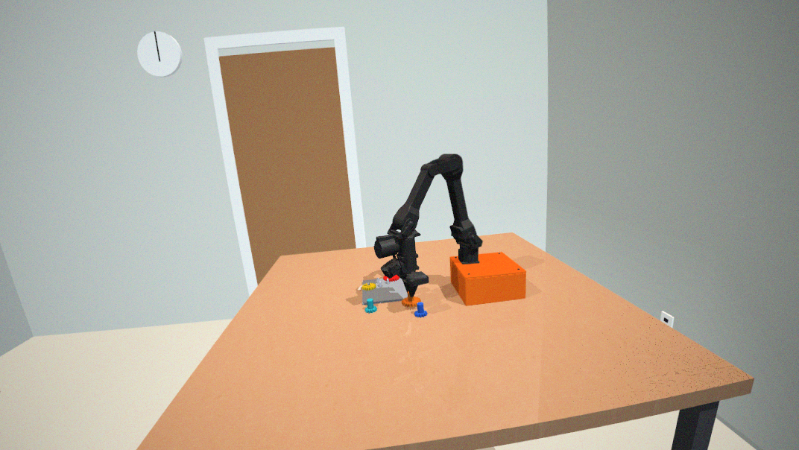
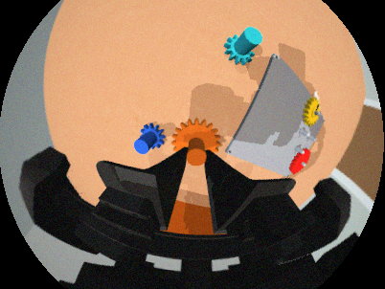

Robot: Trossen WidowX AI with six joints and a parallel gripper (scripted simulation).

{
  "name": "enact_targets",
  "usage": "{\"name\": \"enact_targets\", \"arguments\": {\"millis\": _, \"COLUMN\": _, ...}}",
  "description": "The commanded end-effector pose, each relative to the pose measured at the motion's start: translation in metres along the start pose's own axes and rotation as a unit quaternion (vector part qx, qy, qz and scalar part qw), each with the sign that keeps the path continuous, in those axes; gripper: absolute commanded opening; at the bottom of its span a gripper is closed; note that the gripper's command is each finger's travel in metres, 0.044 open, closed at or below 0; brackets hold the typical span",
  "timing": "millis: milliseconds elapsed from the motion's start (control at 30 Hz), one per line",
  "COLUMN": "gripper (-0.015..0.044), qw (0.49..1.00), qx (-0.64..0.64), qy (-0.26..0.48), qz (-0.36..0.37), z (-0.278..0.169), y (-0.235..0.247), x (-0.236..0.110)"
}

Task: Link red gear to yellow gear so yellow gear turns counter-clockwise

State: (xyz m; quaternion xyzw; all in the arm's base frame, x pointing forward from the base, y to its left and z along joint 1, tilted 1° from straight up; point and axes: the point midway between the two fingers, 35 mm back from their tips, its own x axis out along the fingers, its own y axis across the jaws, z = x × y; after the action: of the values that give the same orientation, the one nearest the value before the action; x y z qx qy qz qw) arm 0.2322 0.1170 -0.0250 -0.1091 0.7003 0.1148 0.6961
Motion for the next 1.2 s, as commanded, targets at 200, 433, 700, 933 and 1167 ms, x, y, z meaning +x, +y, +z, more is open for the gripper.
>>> {"name": "enact_targets", "arguments": {"millis": 200, "gripper": 0.0000, "qw": 1.000, "qx": 0.003, "qy": -0.005, "qz": 0.001, "z": 0.005, "y": 0.001, "x": -0.035}}
{"name": "enact_targets", "arguments": {"millis": 433, "gripper": 0.0000, "qw": 1.000, "qx": 0.003, "qy": -0.005, "qz": 0.001, "z": 0.005, "y": 0.001, "x": -0.058}}
{"name": "enact_targets", "arguments": {"millis": 700, "gripper": 0.0000, "qw": 1.000, "qx": 0.003, "qy": -0.005, "qz": 0.001, "z": 0.001, "y": 0.001, "x": -0.086}}
{"name": "enact_targets", "arguments": {"millis": 933, "gripper": 0.0000, "qw": 1.000, "qx": 0.003, "qy": -0.005, "qz": 0.001, "z": -0.005, "y": 0.001, "x": -0.111}}
{"name": "enact_targets", "arguments": {"millis": 1167, "gripper": 0.0000, "qw": 1.000, "qx": 0.003, "qy": -0.004, "qz": 0.001, "z": -0.011, "y": 0.000, "x": -0.130}}
